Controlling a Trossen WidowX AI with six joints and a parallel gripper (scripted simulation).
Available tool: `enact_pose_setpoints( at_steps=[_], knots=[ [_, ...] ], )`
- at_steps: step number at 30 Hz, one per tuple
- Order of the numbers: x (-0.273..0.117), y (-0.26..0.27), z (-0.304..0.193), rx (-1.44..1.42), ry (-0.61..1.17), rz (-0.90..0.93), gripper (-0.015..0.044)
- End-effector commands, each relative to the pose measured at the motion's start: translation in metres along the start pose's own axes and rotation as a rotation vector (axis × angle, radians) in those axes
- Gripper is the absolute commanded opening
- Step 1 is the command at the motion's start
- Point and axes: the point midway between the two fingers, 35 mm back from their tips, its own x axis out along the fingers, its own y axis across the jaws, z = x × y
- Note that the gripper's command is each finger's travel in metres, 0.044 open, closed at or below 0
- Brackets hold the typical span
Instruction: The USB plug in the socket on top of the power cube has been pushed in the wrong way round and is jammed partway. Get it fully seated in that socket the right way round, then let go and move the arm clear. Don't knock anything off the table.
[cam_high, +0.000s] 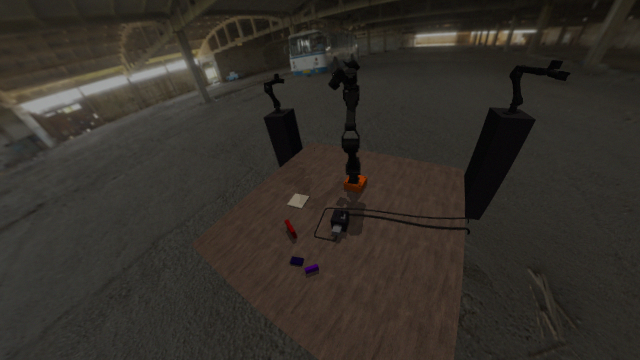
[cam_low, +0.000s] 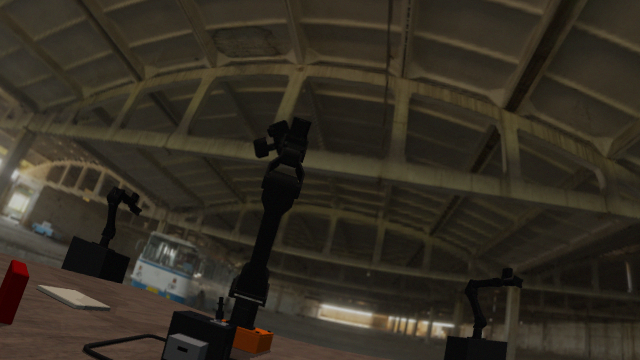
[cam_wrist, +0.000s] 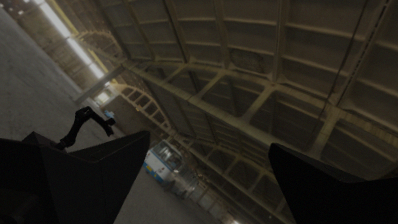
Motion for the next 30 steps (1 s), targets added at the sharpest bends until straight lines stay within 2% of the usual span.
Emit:
enact_pose_setpoints(
  at_steps=[1,2,9,15,21,27,30],
  knots=[
    [0.001,0.002,-0.001,0.012,0.0,0.006,0.0426],
    [0.004,0.007,-0.002,0.049,0.001,0.025,0.044],
    [0.032,0.102,-0.01,0.517,0.053,0.316,0.044],
    [0.03,0.199,0.012,0.838,0.158,0.613,0.044],
    [-0.005,0.29,0.052,1.048,0.306,0.915,0.044],
    [-0.066,0.348,0.099,1.088,0.383,1.173,0.044],
    [-0.1,0.376,0.118,1.122,0.483,1.299,0.044]
  ],
)
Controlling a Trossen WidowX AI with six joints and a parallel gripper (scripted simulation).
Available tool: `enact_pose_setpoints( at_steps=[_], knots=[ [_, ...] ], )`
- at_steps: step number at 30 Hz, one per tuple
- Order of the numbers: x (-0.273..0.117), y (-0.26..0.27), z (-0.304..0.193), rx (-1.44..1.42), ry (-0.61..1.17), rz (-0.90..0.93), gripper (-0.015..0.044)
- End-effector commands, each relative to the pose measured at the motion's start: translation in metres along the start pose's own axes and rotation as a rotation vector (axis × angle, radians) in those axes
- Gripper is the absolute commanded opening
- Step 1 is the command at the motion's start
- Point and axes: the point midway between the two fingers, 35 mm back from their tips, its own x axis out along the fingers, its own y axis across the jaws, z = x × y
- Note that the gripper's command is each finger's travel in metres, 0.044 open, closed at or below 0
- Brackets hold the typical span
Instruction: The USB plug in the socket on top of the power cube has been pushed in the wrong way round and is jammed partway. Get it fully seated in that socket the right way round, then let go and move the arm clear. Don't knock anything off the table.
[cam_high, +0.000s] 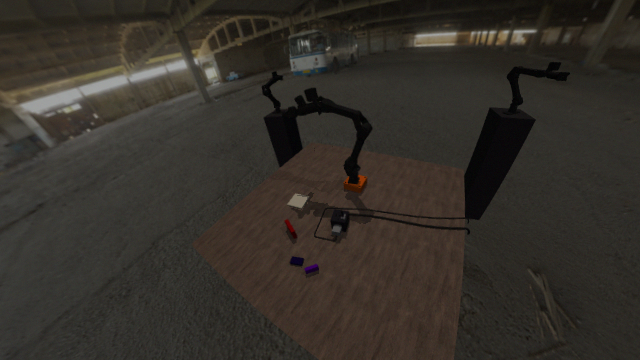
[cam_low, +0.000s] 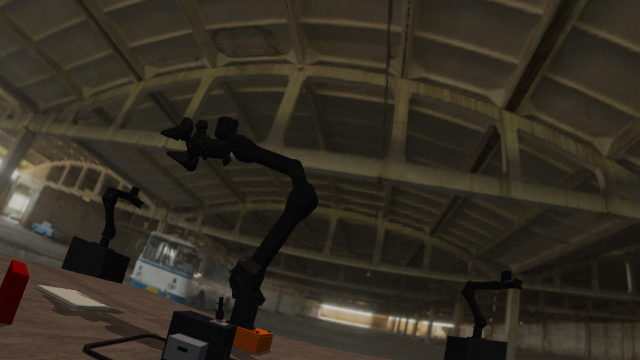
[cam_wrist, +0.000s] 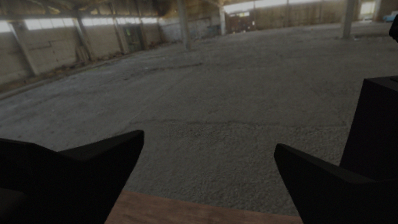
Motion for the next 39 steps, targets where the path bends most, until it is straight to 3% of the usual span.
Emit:
enact_pose_setpoints(
  at_steps=[1,8,17,29,39],
  knots=[
    [0.022,0.052,-0.046,0.105,0.166,0.111,0.044],
    [0.028,0.139,-0.127,0.247,0.474,0.236,0.044],
    [-0.02,0.236,-0.235,0.31,0.894,0.261,0.044],
    [-0.156,0.308,-0.363,0.163,1.336,0.054,0.044],
    [-0.287,0.293,-0.435,-0.124,1.419,-0.198,0.044]
  ],
)
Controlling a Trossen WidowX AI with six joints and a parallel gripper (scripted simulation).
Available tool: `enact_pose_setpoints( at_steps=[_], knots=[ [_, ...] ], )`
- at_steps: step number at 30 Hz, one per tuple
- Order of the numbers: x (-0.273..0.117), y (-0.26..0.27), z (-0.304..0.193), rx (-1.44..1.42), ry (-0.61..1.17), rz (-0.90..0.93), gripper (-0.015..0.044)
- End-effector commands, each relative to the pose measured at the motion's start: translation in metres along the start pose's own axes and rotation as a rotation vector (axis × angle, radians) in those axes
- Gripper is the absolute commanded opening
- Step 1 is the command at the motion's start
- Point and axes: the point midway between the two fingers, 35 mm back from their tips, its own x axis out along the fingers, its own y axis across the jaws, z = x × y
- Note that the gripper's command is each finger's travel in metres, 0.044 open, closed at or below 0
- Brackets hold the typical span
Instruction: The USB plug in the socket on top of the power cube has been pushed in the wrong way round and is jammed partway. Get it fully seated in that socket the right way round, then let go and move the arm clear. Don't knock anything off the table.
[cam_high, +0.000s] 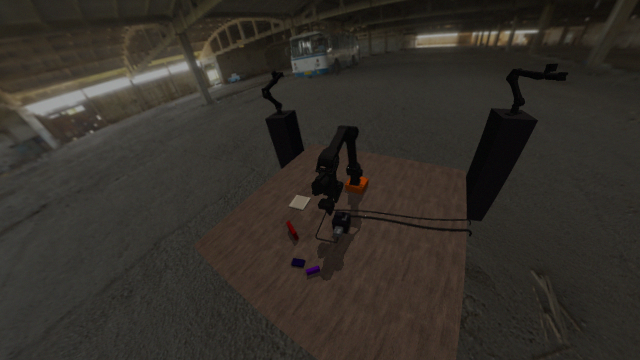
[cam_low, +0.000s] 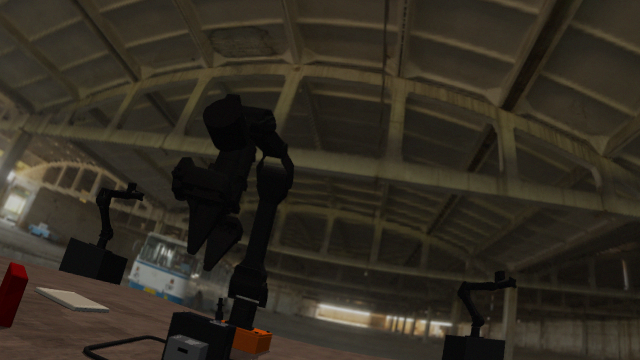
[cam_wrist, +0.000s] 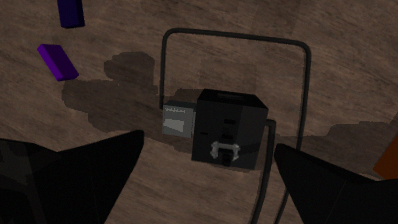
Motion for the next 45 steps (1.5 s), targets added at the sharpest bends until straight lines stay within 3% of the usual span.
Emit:
enact_pose_setpoints(
  at_steps=[1,45],
  knots=[
    [0.015,-0.012,-0.043,-0.004,-0.009,-0.122,0.044],
    [0.043,-0.019,-0.039,-0.004,-0.009,-0.123,0.044]
  ],
)
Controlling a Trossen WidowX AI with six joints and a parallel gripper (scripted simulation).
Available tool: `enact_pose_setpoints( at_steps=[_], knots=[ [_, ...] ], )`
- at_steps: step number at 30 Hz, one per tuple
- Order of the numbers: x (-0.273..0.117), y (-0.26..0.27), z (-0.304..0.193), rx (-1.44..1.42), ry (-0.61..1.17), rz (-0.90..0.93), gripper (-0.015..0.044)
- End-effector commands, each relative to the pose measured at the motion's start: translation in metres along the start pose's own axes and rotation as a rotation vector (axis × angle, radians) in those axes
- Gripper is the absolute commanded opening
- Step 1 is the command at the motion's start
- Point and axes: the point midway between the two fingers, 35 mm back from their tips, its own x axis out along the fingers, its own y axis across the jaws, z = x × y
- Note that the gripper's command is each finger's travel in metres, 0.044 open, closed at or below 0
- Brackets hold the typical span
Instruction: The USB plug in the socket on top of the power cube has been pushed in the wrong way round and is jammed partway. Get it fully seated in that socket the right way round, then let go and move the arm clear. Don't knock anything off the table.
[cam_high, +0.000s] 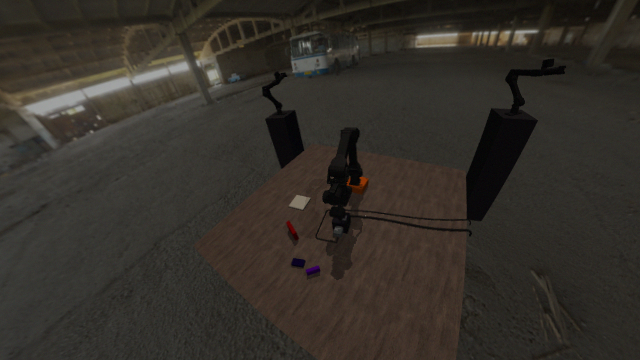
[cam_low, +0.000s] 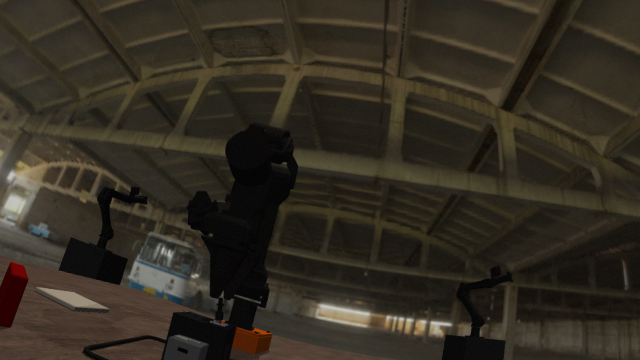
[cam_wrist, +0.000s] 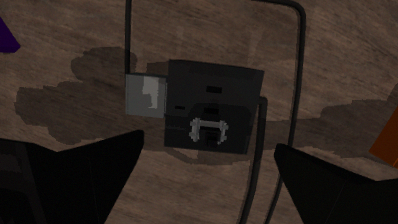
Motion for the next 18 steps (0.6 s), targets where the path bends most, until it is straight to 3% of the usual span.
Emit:
enact_pose_setpoints(
  at_steps=[1,7,18],
  knots=[
    [0.0059,-0.0008,0.0005,0.006,-0.003,-0.006,0.044],
    [0.006,-0.0008,0.0005,0.006,-0.003,-0.006,0.044],
    [0.0042,-0.0006,0.0,0.0,0.0,-0.003,0.0151]
  ],
)
